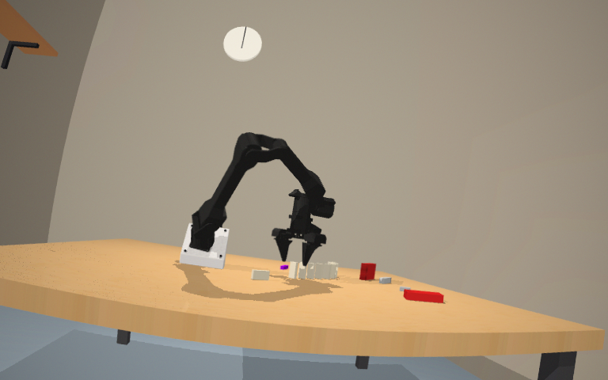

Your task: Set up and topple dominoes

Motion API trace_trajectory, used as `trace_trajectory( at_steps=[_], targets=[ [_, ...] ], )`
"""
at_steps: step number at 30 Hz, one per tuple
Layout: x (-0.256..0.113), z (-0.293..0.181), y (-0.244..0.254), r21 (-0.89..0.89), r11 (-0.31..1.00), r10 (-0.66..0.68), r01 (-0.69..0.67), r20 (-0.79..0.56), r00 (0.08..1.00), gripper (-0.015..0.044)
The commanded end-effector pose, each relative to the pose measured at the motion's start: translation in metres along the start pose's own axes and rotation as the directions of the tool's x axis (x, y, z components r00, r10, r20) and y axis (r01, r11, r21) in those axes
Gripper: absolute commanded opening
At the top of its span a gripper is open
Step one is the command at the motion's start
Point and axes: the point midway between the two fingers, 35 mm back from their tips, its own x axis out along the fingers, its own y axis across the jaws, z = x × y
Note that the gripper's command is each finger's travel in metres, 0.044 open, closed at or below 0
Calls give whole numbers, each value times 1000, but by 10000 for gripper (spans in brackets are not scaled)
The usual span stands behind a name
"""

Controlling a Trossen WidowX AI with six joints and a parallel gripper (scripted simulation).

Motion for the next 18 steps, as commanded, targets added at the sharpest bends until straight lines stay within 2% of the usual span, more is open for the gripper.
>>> trace_trajectory(
  at_steps=[1, 6, 14, 18],
  targets=[
    [-48, 8, -1, 4, 1000, 0, 0, 28, 1000, 440],
    [-112, -1, 2, 6, 1000, -2, 2, 21, 1000, 440],
    [-112, -5, 0, 15, 1000, -2, 2, 21, 1000, 440],
    [-95, -33, -19, 87, 996, -3, 1, 29, 1000, 440]
  ],
)
